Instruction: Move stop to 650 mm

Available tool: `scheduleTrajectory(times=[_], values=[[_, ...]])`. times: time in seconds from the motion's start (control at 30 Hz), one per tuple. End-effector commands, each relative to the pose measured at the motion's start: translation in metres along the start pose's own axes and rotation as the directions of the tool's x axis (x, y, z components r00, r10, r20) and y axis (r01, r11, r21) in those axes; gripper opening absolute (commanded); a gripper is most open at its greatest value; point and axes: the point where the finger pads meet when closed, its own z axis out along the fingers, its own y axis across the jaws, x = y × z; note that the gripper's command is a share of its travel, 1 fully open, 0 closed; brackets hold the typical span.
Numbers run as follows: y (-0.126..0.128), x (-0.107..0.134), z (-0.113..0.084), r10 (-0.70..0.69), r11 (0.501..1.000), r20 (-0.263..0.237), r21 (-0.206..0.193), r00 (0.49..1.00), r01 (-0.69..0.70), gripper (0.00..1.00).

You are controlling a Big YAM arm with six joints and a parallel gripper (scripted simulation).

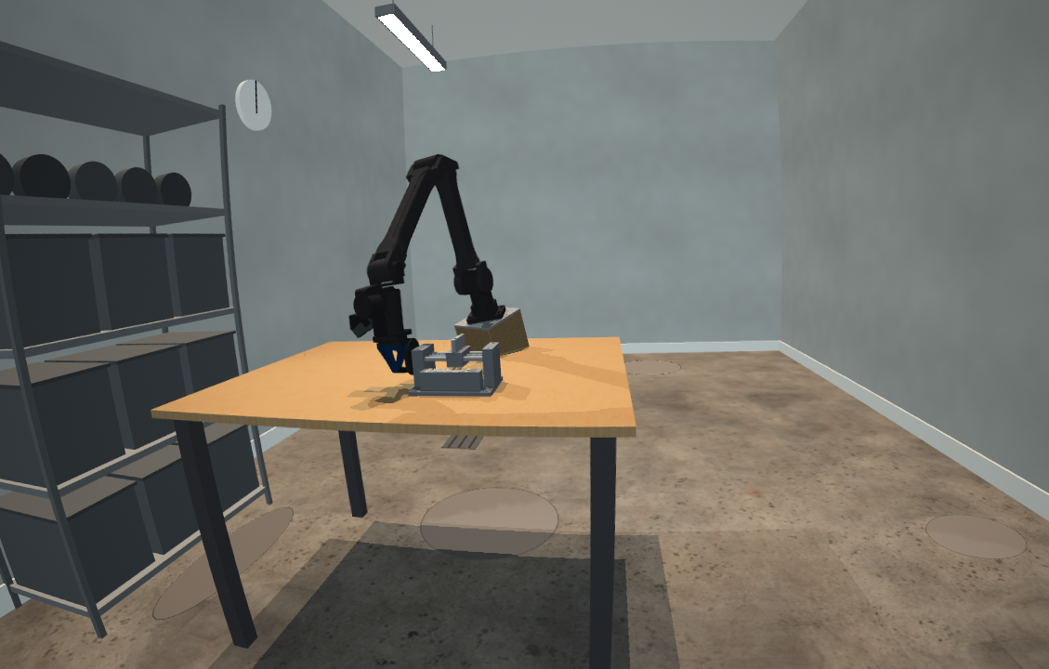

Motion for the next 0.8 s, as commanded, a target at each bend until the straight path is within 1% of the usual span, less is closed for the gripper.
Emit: scheduleTrajectory(times=[0.0, 0.2, 0.4, 0.43, 0.47, 0.53, 0.67, 0.77], values=[[0.039, -0.003, -0.013, 0.002, 0.998, 0.016, -0.066, 1.0, -0.001, 0.06], [0.04, -0.003, -0.013, 0.001, 0.997, 0.017, -0.072, 1.0, 0.0, 0.06], [0.034, -0.006, -0.01, -0.006, 0.997, 0.018, -0.07, 1.0, 0.007, 0.06], [0.029, -0.007, -0.008, -0.006, 0.998, 0.018, -0.064, 1.0, 0.007, 0.06], [0.007, -0.003, 0.003, -0.007, 1.0, 0.008, -0.028, 1.0, 0.007, 0.06], [0.006, -0.008, -0.002, 0.0, 0.999, 0.014, -0.042, 1.0, 0.0, 0.06], [0.002, -0.007, 0.004, 0.002, 1.0, 0.01, -0.029, 1.0, -0.002, 0.06], [0.002, -0.007, 0.005, 0.002, 1.0, 0.01, -0.028, 1.0, -0.002, 0.06]])
